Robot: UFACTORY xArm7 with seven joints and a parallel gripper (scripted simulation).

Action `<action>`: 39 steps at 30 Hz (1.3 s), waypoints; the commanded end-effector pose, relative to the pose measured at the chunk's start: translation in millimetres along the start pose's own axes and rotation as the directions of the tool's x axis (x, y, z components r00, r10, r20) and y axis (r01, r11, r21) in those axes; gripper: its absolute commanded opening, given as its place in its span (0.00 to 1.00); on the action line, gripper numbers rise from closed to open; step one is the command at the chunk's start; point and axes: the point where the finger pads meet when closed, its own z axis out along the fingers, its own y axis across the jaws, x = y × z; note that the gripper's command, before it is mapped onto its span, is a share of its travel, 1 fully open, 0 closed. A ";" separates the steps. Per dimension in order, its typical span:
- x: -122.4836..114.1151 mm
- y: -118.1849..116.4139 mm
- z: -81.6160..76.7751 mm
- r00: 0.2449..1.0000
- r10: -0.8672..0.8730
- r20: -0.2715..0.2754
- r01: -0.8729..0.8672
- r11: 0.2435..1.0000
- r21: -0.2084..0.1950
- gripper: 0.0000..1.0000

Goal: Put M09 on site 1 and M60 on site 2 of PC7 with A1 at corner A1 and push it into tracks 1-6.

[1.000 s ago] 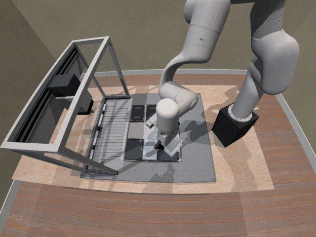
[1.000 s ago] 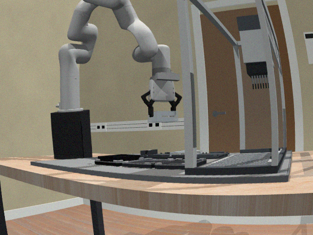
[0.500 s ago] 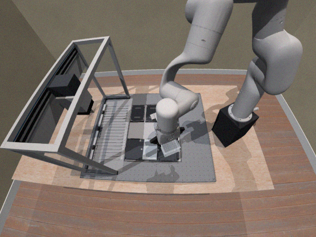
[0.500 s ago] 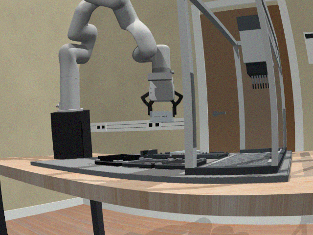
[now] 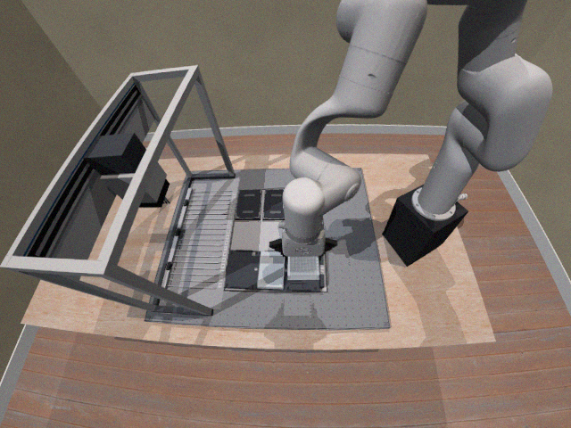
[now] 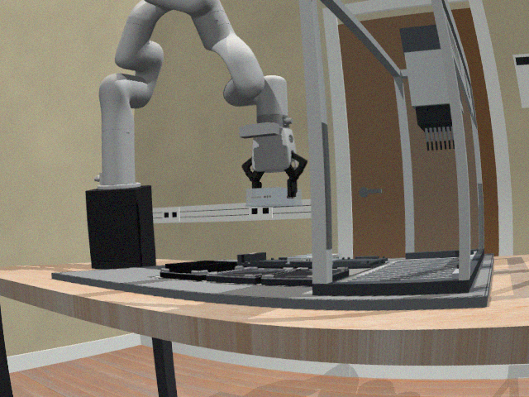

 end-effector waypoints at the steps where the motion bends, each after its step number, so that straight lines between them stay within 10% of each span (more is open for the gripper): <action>1: -0.8 -1.3 -1.1 0.999 0.038 -0.010 -0.038 0.999 0.016 0.00; 39: -0.4 -1.7 28.9 0.999 0.038 -0.010 -0.038 0.999 0.016 0.00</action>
